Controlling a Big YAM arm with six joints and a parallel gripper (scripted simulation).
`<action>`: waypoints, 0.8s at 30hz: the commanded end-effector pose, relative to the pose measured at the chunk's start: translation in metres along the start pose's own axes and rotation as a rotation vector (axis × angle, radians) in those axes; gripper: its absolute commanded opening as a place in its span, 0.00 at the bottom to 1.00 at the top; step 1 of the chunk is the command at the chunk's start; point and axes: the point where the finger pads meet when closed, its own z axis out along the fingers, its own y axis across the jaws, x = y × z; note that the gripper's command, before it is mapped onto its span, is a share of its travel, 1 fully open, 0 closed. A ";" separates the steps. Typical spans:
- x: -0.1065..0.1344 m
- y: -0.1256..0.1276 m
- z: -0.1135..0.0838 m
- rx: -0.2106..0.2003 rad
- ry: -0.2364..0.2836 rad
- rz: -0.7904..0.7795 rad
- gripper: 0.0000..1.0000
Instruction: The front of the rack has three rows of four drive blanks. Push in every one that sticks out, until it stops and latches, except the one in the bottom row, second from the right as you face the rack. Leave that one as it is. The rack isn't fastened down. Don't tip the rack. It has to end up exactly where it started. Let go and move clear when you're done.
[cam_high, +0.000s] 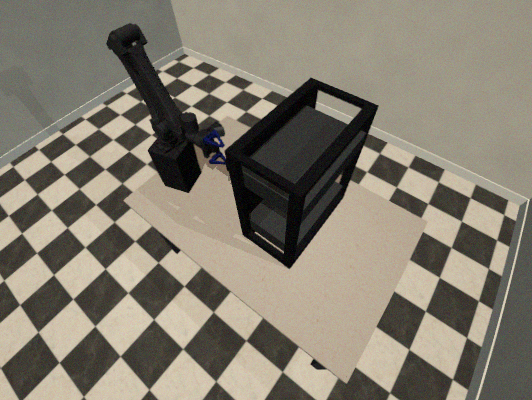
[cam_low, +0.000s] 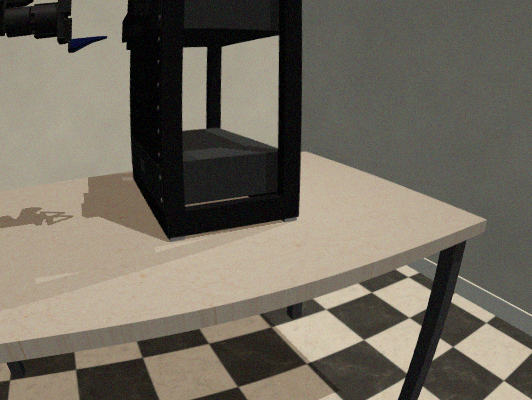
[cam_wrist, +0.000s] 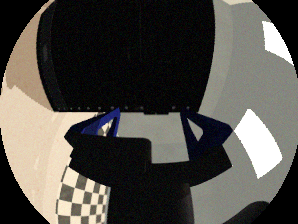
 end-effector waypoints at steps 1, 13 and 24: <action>-0.002 0.002 0.002 -0.005 -0.007 0.008 1.00; -0.002 0.002 0.002 -0.005 -0.007 0.008 0.00; -0.002 0.002 0.002 -0.005 -0.007 0.008 0.00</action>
